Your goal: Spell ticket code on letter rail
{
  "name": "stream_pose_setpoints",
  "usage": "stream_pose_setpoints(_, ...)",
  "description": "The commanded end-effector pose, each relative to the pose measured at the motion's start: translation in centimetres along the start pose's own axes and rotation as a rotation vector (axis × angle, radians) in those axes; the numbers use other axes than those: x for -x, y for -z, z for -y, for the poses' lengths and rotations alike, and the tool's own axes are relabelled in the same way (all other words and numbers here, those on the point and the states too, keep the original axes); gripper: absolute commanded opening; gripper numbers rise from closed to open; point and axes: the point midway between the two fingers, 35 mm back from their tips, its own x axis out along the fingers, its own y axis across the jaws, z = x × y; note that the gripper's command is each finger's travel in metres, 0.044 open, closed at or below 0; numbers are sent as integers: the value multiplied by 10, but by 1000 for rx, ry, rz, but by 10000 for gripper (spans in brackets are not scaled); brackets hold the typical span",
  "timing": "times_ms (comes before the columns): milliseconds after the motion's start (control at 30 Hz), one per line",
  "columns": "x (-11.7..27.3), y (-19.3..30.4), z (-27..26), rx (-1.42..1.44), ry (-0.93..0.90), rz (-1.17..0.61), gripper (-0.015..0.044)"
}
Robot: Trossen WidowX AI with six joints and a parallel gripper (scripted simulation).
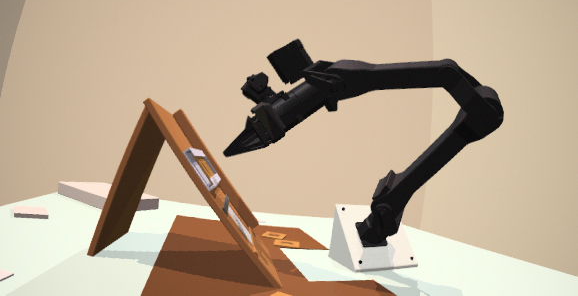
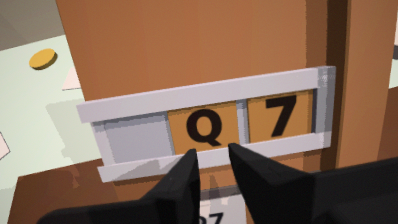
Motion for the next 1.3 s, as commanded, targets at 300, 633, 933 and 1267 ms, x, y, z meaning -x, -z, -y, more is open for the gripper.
stream_pose_setpoints(300,0,0,0,0,1,-6,0)
stream_pose_setpoints(633,-14,-18,-14,0,28,-336,0)
stream_pose_setpoints(933,-17,-23,-36,10,0,-666,0)
stream_pose_setpoints(1267,-19,-22,-38,11,-4,-691,0)
